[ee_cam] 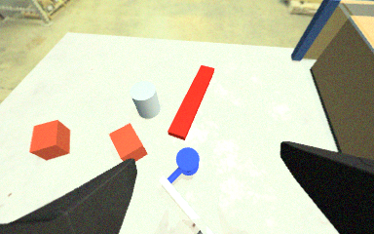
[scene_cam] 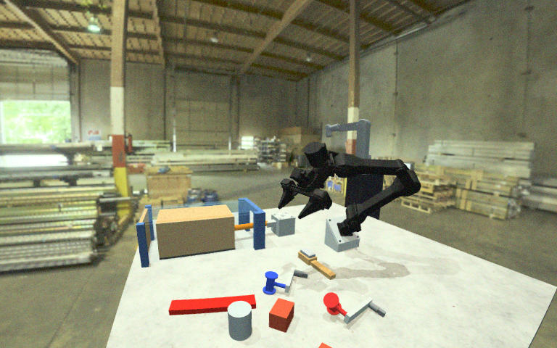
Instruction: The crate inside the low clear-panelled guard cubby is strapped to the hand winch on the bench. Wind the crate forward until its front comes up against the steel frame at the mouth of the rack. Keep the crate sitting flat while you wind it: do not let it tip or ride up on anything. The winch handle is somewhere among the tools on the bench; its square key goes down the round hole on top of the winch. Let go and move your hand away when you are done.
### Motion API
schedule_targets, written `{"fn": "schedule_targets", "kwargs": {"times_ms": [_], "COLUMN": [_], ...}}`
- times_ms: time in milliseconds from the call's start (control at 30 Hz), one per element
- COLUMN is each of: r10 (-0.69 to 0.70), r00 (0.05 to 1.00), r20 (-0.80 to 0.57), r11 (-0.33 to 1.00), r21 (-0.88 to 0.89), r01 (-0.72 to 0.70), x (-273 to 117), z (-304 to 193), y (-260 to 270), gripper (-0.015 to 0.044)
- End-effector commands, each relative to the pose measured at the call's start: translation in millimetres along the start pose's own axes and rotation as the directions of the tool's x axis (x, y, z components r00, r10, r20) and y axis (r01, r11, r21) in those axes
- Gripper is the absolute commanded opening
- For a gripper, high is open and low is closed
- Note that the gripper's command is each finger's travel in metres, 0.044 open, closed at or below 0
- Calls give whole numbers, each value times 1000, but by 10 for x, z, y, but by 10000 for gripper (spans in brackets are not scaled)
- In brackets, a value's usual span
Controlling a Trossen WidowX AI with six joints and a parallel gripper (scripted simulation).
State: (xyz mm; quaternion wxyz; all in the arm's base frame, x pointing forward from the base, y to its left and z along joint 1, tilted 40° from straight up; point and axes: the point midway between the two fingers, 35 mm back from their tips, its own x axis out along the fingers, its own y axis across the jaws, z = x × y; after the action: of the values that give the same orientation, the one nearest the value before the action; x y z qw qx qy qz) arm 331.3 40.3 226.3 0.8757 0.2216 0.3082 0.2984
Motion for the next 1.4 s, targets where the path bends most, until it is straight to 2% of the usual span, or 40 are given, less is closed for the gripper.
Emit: {"fn": "schedule_targets", "kwargs": {"times_ms": [0, 267, 567, 767, 1367], "r10": [59, 129, 90, 83, 85], "r00": [988, 877, 683, 667, 667], "r20": [-145, -462, -725, -741, -741], "r11": [997, 990, 996, 996, 996], "r21": [48, 105, 55, 49, 51], "r01": [-53, -90, -73, -69, -70], "x": [318, 757, 750, 736, 1024], "z": [-56, -481, -1168, -1225, -1592], "y": [426, 1467, 2496, 2561, 2557], "gripper": [440, 440, 440, 440, 440]}}
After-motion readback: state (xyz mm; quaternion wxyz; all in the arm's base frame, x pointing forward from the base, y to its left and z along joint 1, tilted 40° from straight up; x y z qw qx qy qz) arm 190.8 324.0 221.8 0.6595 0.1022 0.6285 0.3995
